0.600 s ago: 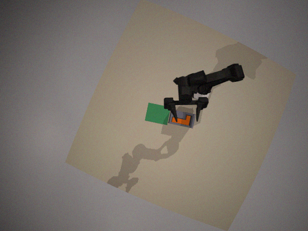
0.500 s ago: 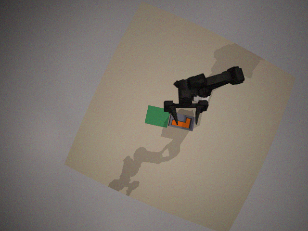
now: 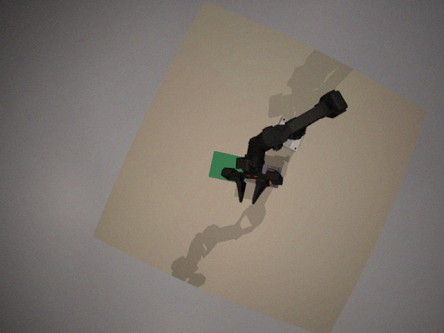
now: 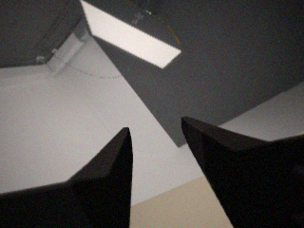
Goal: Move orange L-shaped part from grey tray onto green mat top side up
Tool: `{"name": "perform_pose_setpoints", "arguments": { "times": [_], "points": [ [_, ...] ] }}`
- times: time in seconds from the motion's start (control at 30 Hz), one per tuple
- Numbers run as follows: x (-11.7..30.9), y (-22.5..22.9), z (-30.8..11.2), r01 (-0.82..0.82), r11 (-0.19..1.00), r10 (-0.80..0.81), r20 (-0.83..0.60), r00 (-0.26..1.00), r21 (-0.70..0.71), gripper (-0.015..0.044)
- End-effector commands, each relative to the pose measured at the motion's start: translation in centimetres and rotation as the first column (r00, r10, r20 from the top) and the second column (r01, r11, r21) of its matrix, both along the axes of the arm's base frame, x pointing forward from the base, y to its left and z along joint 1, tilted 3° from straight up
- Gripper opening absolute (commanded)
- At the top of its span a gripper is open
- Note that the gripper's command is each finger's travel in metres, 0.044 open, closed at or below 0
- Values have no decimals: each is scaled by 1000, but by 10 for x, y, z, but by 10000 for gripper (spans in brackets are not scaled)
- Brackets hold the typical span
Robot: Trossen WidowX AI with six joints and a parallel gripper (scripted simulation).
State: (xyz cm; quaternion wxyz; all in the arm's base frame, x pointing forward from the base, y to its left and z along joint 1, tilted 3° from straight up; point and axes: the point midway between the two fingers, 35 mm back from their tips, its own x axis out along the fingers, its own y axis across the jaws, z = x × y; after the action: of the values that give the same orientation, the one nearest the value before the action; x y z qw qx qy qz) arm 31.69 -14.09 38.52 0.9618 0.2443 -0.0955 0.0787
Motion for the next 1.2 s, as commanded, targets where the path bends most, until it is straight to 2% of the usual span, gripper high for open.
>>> {"name": "perform_pose_setpoints", "arguments": {
  "times": [0.0,0.33,0.67,0.87,1.03,1.17],
  "points": [
    [44,12,-63,50,996,-25,-298,954,75,180],
    [53,52,-146,32,999,-7,-654,757,26,180],
    [11,103,-219,-160,983,-26,-928,372,-92,180],
    [-37,127,-245,-371,920,-101,-991,88,-127,180],
    [-82,138,-251,-566,818,-208,-969,-131,-99,180],
    [-85,139,-251,-578,811,-216,-966,-143,-96,180]
  ]
}}
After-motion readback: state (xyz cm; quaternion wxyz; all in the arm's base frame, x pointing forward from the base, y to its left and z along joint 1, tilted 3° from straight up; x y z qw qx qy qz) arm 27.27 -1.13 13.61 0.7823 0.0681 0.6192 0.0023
